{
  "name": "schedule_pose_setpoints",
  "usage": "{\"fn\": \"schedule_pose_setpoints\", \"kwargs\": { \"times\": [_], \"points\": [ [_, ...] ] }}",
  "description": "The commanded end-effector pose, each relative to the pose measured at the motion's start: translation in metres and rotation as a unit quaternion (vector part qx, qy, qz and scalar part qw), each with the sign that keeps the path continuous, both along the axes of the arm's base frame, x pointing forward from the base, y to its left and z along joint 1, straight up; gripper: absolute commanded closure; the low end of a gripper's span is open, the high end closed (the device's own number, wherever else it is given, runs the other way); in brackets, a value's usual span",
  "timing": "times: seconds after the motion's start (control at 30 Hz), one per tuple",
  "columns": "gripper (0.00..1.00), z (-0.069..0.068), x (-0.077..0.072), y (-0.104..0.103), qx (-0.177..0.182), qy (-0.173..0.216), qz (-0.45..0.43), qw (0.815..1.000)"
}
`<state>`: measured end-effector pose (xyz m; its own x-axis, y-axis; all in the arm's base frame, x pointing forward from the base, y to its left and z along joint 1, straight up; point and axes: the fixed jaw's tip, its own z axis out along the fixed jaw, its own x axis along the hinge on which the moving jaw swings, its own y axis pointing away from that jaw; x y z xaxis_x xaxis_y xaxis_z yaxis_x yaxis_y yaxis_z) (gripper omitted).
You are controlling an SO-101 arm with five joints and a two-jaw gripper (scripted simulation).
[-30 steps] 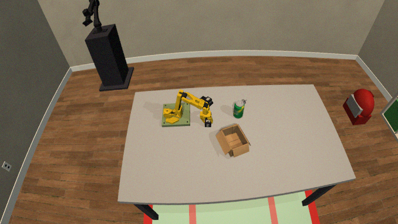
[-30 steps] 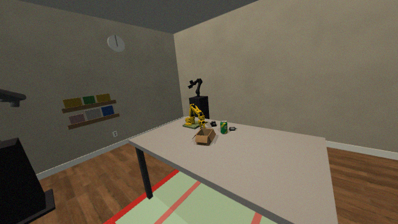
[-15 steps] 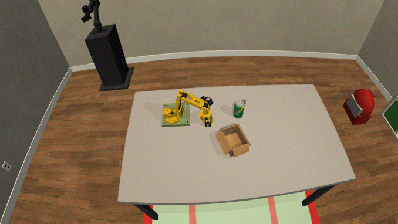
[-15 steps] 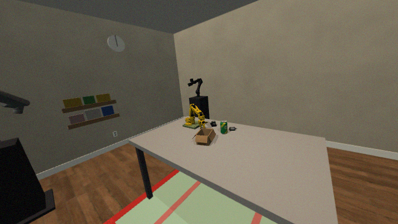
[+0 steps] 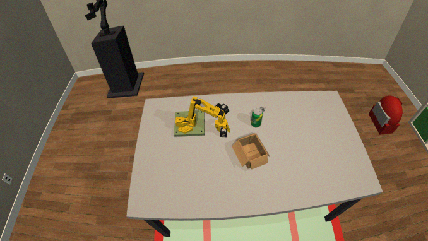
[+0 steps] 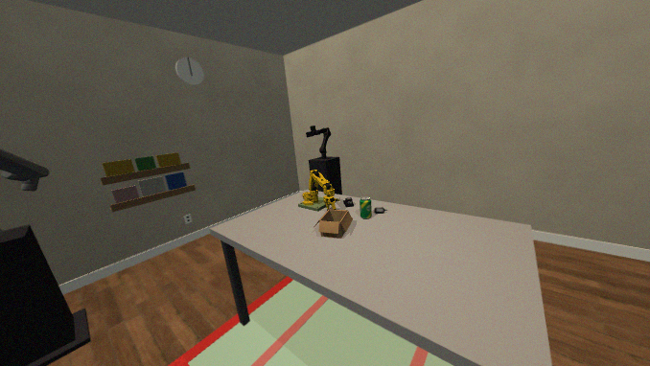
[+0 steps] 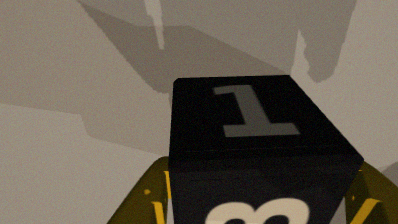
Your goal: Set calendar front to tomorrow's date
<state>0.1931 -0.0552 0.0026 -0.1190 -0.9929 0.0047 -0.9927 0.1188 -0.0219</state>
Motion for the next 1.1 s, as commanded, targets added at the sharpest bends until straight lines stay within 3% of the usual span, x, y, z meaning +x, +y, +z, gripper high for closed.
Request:
{"fn": "schedule_pose_setpoints", "kwargs": {
  "times": [0.0,0.53,1.07],
  "points": [
    [0.66,-0.005,-0.005,-0.001,0.004,0.012,0.0,1.0],
    [0.64,-0.002,-0.004,-0.001,0.004,0.012,0.0,1.0],
    [0.64,0.042,-0.002,-0.001,0.004,0.012,0.0,1.0]
  ]
}}
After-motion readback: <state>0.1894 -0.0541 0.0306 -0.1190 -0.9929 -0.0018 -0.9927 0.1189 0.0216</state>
